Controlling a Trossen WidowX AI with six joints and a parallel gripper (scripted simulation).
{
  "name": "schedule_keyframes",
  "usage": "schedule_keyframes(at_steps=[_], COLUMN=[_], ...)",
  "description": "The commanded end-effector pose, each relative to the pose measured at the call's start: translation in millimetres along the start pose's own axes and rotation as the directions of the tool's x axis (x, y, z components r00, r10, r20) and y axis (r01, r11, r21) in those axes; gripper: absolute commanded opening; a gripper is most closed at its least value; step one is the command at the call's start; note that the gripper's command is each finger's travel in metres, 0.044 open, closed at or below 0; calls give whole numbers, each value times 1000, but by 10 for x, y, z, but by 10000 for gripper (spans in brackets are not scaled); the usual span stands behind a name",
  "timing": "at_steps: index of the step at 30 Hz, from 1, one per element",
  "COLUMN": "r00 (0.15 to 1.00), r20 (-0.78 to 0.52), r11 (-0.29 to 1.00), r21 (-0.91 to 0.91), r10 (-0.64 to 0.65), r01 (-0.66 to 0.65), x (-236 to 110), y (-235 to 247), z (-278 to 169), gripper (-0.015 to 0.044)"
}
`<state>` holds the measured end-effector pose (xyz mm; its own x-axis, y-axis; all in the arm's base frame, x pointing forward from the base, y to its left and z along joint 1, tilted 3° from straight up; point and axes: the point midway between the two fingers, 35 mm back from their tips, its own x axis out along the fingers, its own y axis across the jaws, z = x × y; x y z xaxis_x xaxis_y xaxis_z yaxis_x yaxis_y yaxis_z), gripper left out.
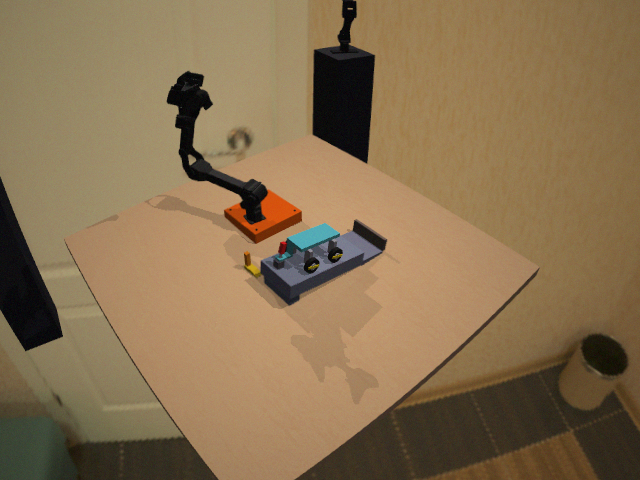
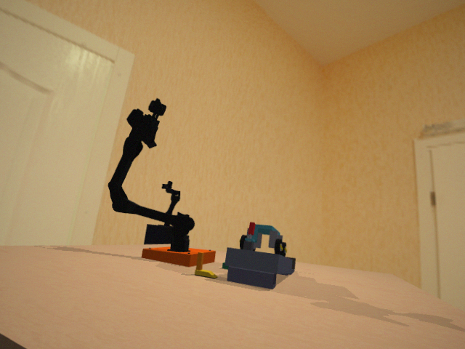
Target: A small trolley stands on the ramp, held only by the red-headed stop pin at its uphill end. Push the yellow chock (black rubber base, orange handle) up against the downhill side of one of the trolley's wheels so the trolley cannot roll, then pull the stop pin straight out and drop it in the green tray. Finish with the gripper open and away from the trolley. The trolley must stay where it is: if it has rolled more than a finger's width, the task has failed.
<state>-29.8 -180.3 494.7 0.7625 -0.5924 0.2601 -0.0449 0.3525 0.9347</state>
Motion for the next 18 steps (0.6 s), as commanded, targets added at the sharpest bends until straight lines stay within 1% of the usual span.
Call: schedule_keyframes(at_steps=[1,2,4,6,8,10,13,16,18], r00=[1000,1000,1000,999,998,996,991,982,973], r20=[-1,-4,-18,-35,-52,-71,-98,-123,-138], r11=[1000,998,977,926,849,749,565,354,207], r21=[-14,-57,-213,-377,-528,-663,-825,-933,-973], r10=[0,0,-5,-15,-30,-51,-92,-145,-186], r01=[0,0,1,0,-2,-9,-29,-65,-99], x=[2,7,33,69,115,168,260,363,435], y=[8,31,105,166,205,222,207,145,79], z=[-16,-65,-247,-449,-651,-852,-1147,-1428,-1606], gripper=[374,347,295,242,190,190,190,190,190])
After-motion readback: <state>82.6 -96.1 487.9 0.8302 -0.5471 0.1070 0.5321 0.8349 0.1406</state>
